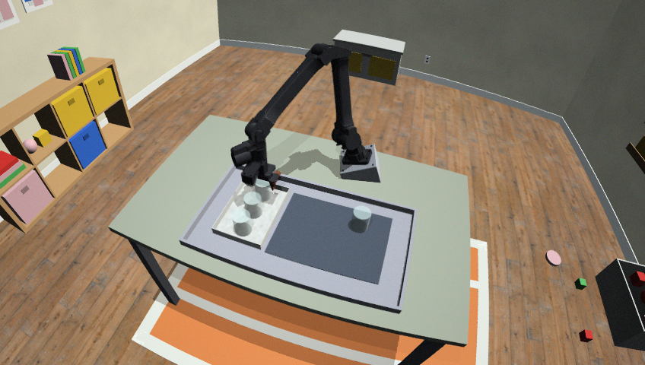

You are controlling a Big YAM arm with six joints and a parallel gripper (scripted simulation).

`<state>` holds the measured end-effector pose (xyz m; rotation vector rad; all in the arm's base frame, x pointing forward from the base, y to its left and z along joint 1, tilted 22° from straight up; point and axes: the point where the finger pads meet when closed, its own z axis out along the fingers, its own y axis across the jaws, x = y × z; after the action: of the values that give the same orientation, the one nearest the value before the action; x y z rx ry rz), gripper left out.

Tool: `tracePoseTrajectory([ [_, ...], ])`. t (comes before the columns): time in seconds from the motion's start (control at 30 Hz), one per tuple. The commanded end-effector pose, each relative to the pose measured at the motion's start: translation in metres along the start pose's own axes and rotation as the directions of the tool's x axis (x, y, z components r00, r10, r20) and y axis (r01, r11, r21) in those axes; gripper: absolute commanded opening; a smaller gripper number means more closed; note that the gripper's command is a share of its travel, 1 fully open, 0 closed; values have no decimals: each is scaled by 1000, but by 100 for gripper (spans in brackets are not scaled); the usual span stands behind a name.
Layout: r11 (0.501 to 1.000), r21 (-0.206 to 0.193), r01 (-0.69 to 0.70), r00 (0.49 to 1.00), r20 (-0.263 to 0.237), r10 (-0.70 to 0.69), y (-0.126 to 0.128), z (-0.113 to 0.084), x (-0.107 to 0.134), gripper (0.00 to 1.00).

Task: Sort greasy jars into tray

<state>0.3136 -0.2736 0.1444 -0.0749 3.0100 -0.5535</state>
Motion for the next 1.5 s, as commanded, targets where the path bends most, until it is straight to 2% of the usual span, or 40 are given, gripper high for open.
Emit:
tracePoseTrajectory([
  [0.0,1000,9,3,1000,15,-3,-5,-16,-3,100],
  [0.43,1000,9,3,1000,15,-3,-5,-67,-2,100],
  [0.5,1000,9,3,1000,15,-3,-5,-67,-2,100],
  [0.7,1000,9,3,1000,15,-3,-5,-90,-2,100],
  [1.47,1000,9,3,1000,15,-3,-5,-90,-2,100],
])
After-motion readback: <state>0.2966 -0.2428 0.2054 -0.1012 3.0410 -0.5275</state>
